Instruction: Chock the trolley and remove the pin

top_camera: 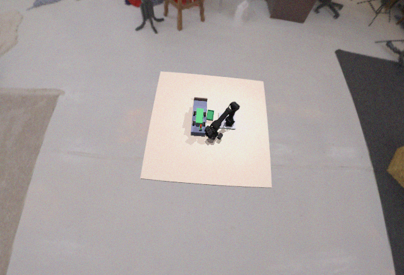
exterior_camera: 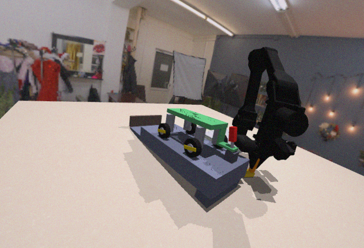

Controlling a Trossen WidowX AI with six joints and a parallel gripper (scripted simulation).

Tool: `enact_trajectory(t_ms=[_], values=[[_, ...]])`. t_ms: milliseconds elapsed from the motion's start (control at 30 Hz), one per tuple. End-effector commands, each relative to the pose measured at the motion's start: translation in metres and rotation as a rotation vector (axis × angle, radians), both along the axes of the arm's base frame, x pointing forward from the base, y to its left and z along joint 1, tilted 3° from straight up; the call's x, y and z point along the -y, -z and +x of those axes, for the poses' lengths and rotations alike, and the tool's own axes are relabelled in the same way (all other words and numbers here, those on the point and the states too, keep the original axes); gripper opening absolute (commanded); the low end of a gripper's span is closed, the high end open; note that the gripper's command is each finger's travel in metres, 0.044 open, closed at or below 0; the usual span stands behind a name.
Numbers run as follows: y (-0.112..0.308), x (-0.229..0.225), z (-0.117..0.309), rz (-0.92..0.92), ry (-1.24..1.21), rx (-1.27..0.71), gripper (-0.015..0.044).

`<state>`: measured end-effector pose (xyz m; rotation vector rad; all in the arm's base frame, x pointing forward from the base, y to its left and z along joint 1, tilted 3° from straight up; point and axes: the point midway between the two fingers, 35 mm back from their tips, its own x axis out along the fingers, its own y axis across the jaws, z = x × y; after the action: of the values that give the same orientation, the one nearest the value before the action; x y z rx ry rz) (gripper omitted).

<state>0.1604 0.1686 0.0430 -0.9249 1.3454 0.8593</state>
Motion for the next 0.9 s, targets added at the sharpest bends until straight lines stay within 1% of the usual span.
enact_trajectory(t_ms=[0,867], values=[[-0.011,-0.001,0.0,0.0,-0.001,0.004,0.0],[-0.096,0.0,-0.009,-0.003,-0.002,0.003,0.0]])
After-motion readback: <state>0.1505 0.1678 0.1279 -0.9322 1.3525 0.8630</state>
